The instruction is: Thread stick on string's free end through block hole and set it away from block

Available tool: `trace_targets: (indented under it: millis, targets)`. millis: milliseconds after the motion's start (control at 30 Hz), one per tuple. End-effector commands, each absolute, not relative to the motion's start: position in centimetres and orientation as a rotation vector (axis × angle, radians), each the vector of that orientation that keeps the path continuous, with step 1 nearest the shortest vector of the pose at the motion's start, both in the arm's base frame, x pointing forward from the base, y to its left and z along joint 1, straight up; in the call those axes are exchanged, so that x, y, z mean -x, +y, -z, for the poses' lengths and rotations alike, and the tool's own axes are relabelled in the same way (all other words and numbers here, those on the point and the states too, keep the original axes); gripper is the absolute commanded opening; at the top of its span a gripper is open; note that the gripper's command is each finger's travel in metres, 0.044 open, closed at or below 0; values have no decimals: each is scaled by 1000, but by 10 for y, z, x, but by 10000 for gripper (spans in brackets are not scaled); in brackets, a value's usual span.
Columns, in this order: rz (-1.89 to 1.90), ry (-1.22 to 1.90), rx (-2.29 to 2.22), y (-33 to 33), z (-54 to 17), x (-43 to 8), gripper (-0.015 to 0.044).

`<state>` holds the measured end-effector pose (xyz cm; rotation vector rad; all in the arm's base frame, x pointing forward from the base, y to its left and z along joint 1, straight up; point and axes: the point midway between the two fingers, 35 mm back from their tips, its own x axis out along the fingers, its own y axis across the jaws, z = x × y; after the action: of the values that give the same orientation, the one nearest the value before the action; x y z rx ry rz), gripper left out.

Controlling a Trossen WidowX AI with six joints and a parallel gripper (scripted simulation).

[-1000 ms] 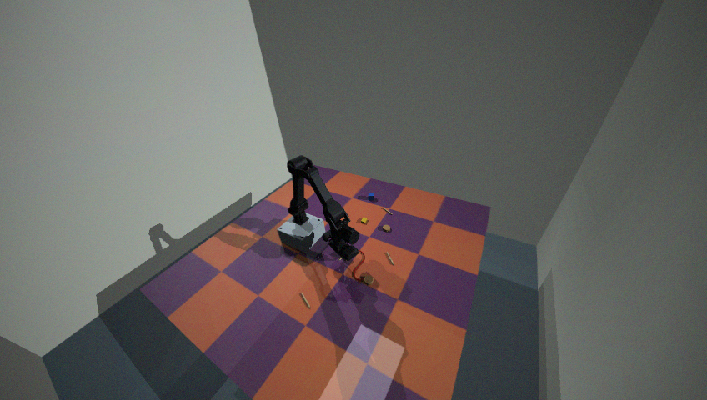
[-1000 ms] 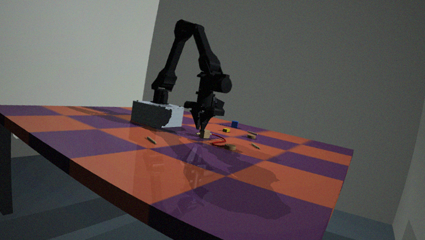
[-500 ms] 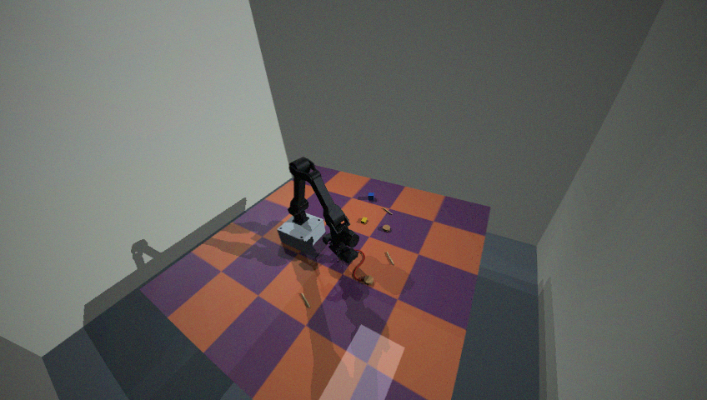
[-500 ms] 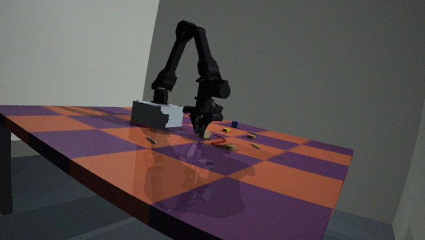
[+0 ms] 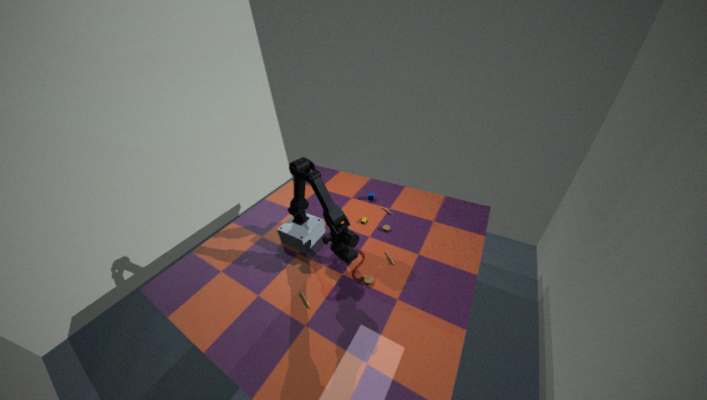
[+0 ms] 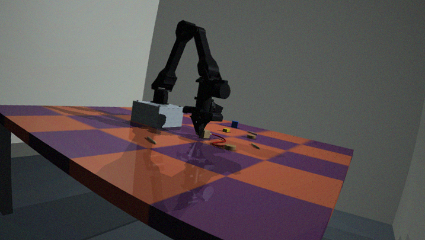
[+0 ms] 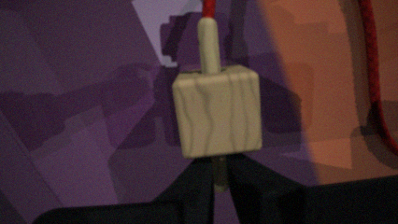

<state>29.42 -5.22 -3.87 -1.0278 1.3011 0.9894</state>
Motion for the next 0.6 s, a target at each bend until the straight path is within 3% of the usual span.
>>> trace_targets:
  millis: [0,567]
  targets:
    - [-1006,1284,1030,-53,38,-295,0]
    - [-1012,1276,1032,-70,38,-291,0]
